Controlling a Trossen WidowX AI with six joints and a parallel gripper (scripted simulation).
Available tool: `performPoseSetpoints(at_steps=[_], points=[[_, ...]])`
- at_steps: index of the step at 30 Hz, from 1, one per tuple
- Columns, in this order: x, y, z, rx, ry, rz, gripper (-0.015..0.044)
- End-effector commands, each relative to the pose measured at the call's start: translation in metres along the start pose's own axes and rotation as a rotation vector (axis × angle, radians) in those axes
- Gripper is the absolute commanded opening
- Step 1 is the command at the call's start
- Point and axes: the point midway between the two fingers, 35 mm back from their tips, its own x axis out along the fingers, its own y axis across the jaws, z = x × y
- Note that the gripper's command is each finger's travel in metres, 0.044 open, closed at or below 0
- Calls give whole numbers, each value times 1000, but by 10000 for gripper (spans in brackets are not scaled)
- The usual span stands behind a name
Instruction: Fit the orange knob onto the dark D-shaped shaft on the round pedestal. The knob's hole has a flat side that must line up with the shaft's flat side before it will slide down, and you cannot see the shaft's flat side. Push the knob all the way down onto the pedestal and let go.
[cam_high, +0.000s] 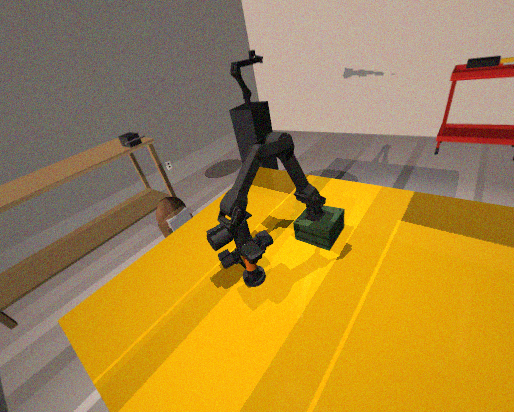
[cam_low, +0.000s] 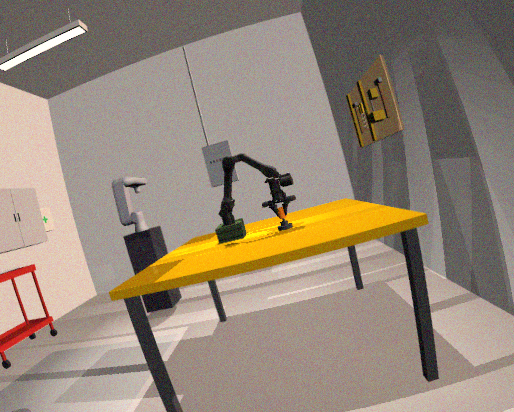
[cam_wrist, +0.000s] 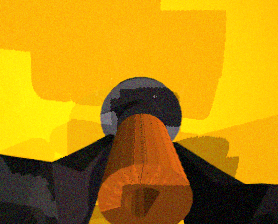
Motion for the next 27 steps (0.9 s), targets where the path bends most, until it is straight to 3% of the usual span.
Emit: performPoseSetpoints(at_steps=[1, 14, 21, 27], points=[[0, -1, 0, -7, 3, -1, 0], [-4, -1, 0, -7, 3, -1, 0], [-3, -1, 0, -206, 3, -1, 0], [-1, 0, 0, -216, 3, -1, 0]])
